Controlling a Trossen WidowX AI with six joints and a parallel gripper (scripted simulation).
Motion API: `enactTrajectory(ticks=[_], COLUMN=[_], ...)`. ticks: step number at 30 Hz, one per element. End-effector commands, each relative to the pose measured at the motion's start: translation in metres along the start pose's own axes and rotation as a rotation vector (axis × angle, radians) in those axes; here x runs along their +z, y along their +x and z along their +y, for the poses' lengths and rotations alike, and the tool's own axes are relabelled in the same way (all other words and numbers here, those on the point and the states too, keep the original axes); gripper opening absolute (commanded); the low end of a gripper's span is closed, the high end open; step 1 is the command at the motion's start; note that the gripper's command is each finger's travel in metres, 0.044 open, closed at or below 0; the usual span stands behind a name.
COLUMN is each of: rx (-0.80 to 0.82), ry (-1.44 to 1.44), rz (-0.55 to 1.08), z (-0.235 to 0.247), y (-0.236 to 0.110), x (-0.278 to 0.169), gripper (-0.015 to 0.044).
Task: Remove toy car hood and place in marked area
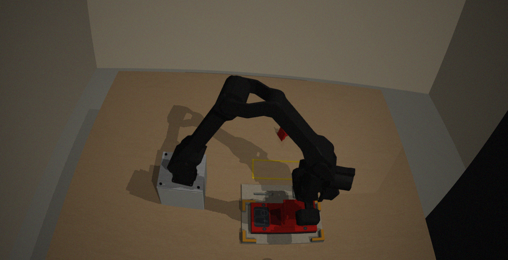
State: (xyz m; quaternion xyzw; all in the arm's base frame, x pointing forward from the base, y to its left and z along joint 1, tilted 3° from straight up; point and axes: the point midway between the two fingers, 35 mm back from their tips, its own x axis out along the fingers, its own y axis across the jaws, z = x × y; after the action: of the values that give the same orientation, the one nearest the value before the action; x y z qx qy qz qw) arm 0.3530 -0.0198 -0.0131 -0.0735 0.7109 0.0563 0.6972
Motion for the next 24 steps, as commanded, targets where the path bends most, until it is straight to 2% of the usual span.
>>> enactTrajectory(ticks=[1, 12, 24], rx=[-0.002, -0.002, 0.010], ry=[0.002, 0.002, -0.031], rz=[-0.009, -0.010, -0.005], z=[-0.001, -0.001, 0.029], y=[-0.006, -0.049, -0.041], x=[0.002, 0.002, 0.003], gripper=[0.0000, 0.0000, 0.0000])
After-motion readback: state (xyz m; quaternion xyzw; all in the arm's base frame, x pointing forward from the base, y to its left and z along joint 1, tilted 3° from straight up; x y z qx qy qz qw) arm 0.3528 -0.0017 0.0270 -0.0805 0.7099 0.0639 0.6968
